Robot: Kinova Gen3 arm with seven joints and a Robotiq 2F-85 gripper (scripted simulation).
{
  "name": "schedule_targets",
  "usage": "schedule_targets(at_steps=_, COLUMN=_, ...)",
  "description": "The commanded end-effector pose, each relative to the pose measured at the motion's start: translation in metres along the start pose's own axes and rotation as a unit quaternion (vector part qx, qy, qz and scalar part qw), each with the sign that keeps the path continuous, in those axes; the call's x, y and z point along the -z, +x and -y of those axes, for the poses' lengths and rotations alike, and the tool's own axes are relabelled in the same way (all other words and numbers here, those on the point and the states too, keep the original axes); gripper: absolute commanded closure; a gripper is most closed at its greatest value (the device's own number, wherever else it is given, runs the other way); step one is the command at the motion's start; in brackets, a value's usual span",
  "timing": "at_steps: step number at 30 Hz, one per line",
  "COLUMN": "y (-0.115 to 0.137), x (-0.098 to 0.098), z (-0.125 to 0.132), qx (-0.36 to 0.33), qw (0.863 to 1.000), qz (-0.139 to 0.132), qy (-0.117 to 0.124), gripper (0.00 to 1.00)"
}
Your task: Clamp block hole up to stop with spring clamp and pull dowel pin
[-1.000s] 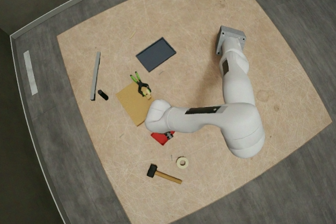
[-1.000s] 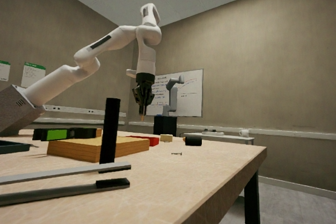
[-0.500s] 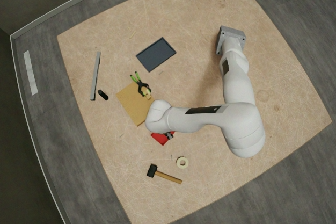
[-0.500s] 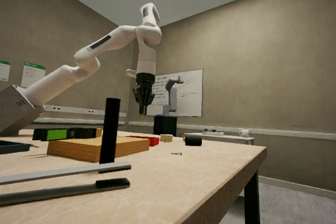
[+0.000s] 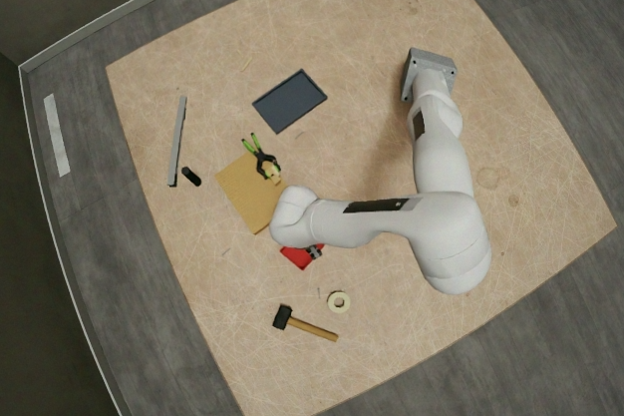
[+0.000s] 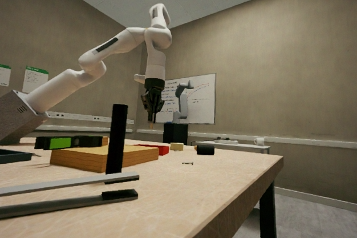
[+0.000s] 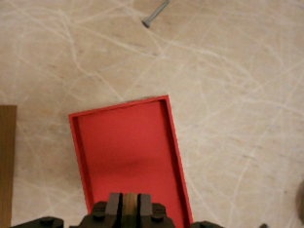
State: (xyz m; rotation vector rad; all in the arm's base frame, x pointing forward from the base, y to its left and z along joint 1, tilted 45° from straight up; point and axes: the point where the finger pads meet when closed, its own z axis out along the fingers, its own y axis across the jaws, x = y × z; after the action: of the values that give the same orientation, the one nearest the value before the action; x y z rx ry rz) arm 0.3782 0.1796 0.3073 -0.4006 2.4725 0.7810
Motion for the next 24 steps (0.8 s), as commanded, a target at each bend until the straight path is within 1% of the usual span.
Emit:
schedule_targets(at_steps=1, y=0.0, x=0.0, z=0.0, qx=0.0, qw=1.0, qz=0.001, qy=0.0, gripper=0.9)
schedule_targets(at_steps=24, y=-0.001, x=-0.014, z=0.0, qx=0.0, qw=1.0, qz=0.001, qy=0.0, gripper=0.9)
